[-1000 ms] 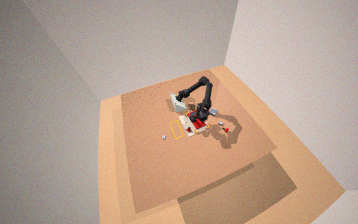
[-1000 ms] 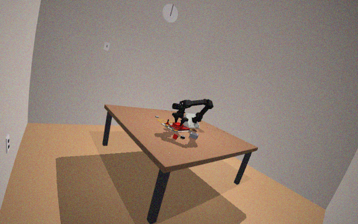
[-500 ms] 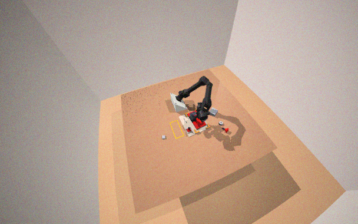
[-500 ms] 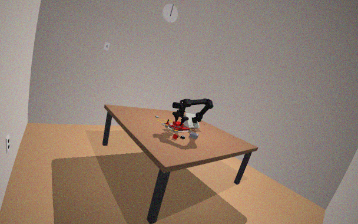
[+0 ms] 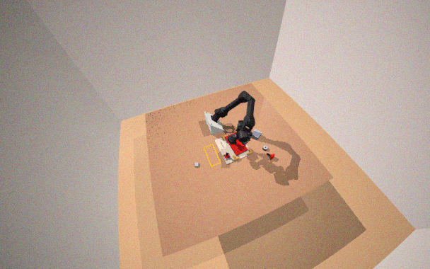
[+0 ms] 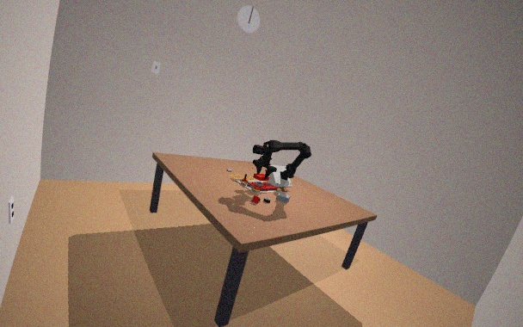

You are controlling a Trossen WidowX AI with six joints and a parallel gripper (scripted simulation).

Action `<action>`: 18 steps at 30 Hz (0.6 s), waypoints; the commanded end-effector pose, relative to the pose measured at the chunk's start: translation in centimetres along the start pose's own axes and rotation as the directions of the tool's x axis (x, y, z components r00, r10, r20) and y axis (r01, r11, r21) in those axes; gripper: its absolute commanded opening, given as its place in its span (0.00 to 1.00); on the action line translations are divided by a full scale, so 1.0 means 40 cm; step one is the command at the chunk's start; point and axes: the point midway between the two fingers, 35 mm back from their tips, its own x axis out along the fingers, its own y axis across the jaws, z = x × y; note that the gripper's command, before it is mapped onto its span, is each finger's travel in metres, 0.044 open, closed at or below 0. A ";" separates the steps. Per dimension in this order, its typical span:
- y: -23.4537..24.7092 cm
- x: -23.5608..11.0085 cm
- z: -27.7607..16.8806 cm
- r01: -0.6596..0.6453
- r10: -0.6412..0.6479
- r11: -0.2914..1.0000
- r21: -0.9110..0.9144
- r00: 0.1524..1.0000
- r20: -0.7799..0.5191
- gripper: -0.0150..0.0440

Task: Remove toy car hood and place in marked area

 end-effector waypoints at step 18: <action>-0.176 -0.057 0.010 0.024 -0.024 1.000 0.005 1.000 0.007 0.25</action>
